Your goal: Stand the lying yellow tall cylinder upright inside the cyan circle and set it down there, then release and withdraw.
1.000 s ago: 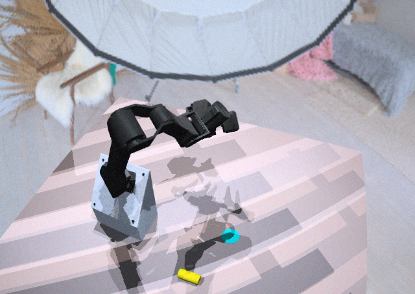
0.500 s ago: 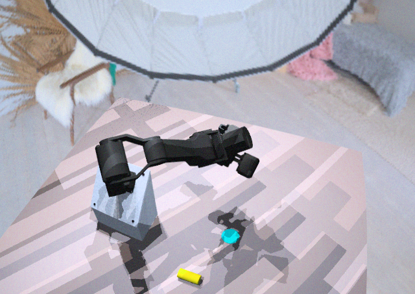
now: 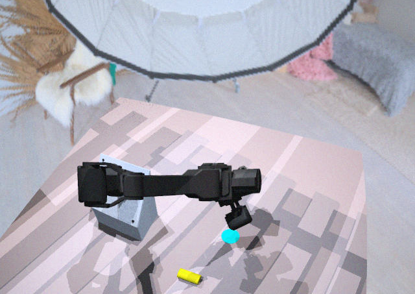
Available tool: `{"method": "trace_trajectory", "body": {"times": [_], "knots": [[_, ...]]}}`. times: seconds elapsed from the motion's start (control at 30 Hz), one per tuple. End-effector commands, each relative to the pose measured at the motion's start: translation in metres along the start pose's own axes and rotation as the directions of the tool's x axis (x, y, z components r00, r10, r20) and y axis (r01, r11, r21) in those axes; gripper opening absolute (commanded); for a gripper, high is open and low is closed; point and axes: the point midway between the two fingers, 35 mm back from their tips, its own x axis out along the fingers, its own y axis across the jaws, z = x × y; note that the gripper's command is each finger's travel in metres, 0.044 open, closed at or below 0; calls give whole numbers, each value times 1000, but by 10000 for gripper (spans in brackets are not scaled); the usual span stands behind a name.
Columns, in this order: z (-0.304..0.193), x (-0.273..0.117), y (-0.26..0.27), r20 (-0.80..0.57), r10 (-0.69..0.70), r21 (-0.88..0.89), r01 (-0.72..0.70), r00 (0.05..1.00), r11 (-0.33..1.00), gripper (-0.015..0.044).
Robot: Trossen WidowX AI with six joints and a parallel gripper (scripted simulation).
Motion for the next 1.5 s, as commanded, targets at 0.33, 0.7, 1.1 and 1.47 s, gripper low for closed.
{"method": "trace_trajectory", "body": {"times": [0.33, 0.7, 1.1, 1.47], "knots": [[-100, -42, -108, -319, -149, 437, 285, 936, 853, 309], [-143, -64, -135, -436, -172, 529, 406, 883, 745, 309], [-191, 31, -154, -438, -175, 527, 410, 882, 745, 309], [-192, 32, -154, -439, -175, 526, 410, 881, 745, 152]]}}
